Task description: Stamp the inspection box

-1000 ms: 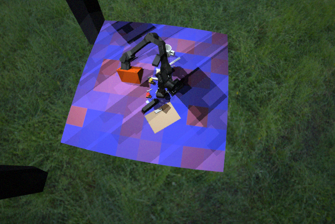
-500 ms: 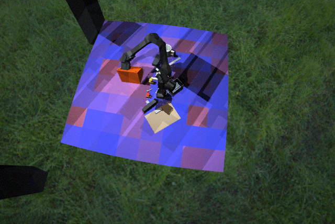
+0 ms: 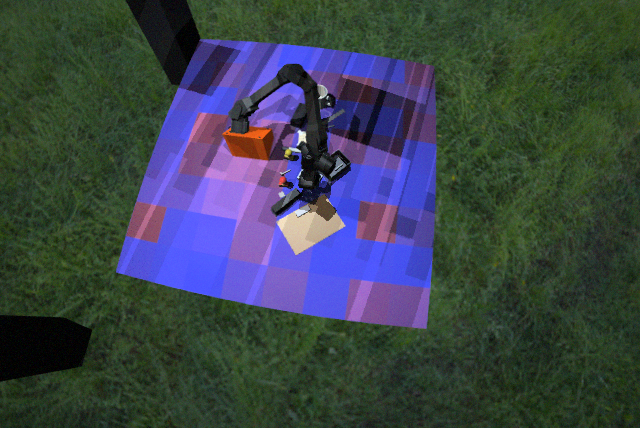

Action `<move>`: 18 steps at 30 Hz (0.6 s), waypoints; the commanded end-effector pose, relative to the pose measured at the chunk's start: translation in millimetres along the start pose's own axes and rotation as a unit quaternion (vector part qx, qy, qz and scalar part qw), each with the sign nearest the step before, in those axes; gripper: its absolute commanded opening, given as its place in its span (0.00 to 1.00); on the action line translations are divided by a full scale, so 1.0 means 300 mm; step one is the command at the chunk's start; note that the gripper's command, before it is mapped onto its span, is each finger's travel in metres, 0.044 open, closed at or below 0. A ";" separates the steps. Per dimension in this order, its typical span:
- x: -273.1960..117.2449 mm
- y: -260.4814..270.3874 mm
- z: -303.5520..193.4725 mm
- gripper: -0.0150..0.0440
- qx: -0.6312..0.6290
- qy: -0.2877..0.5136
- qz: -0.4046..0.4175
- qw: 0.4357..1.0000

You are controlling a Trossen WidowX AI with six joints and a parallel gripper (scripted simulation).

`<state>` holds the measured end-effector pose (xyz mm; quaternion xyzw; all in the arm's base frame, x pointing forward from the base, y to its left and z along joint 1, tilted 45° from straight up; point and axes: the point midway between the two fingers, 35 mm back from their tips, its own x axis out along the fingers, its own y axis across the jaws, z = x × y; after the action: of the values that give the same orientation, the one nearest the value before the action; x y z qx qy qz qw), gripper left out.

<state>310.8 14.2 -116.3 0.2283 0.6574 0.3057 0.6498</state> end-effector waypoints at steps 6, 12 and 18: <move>0.008 0.002 0.000 0.25 0.000 -0.001 0.002 1.000; 0.012 0.002 0.000 0.25 0.000 -0.001 0.002 1.000; 0.015 0.002 0.000 0.25 0.000 -0.001 0.002 1.000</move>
<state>310.6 16.7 -118.7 0.2263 0.6568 0.3073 0.6504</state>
